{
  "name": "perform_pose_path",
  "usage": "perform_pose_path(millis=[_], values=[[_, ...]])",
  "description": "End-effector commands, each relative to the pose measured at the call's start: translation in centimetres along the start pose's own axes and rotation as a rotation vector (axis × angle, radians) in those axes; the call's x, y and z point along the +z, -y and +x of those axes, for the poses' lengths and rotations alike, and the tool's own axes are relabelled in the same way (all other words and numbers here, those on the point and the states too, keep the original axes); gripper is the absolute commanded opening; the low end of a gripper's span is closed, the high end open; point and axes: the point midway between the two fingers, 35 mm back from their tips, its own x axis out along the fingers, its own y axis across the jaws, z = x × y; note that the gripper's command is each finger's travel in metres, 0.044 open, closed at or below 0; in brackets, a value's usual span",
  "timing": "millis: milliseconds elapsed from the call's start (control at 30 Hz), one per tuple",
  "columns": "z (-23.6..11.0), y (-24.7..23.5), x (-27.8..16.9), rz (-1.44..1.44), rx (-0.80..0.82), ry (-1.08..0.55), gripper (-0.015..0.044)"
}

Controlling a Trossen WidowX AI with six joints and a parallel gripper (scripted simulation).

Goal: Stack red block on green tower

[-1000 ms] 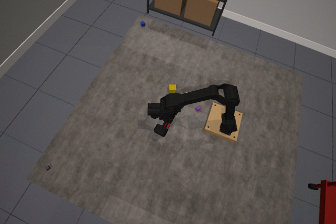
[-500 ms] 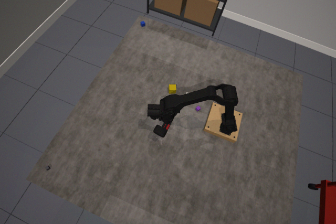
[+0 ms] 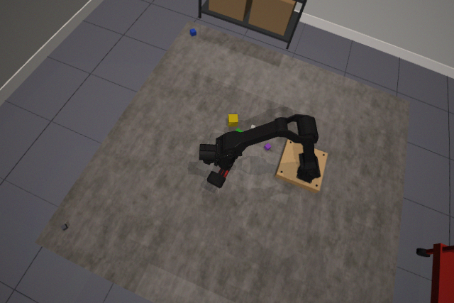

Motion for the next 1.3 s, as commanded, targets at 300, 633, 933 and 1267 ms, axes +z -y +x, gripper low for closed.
perform_pose_path(millis=[300, 633, 933, 1267], values=[[1.19, 0.19, -0.24, -0.007, -0.011, -0.012, 0.044], [0.99, 0.19, -0.24, -0.007, -0.011, -0.012, 0.044], [0.99, 0.19, -0.24, -0.007, -0.011, -0.012, 0.0204], [0.87, 0.18, -0.23, -0.007, -0.011, -0.012, 0.0078]])
